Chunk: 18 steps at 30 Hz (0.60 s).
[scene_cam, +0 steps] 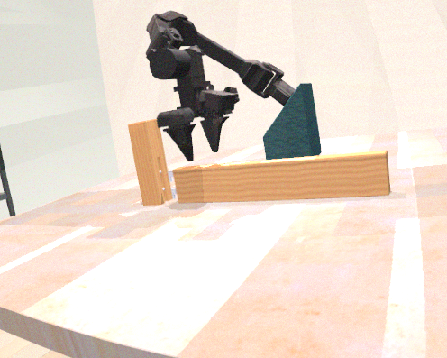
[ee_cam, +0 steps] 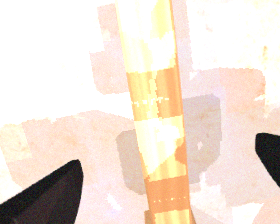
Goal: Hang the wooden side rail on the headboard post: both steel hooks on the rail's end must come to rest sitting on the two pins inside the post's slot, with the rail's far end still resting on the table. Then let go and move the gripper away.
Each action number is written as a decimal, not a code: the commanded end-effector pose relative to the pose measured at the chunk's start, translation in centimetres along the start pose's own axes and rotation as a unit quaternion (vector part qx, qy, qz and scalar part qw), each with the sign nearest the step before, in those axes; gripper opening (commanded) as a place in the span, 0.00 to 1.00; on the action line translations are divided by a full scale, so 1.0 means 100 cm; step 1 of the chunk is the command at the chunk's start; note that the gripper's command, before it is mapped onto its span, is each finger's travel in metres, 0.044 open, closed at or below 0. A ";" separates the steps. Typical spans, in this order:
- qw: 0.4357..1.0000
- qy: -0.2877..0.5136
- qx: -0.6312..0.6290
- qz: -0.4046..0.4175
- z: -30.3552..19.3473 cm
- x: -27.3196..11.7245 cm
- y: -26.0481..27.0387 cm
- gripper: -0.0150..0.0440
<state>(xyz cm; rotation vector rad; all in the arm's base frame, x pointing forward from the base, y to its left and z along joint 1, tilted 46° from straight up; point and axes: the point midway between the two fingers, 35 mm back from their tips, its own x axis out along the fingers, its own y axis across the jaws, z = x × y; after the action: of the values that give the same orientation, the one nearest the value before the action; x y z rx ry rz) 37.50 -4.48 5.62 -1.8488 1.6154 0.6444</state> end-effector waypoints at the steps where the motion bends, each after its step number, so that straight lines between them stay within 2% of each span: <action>1: 1.000 -0.001 -0.004 0.001 0.002 0.006 0.001 1.00; 18: 1.000 -0.002 -0.001 0.002 0.002 0.033 0.001 1.00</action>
<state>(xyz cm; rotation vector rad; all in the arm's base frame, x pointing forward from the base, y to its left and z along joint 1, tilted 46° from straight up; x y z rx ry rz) 38.01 -6.47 3.58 -1.8446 1.6182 0.6397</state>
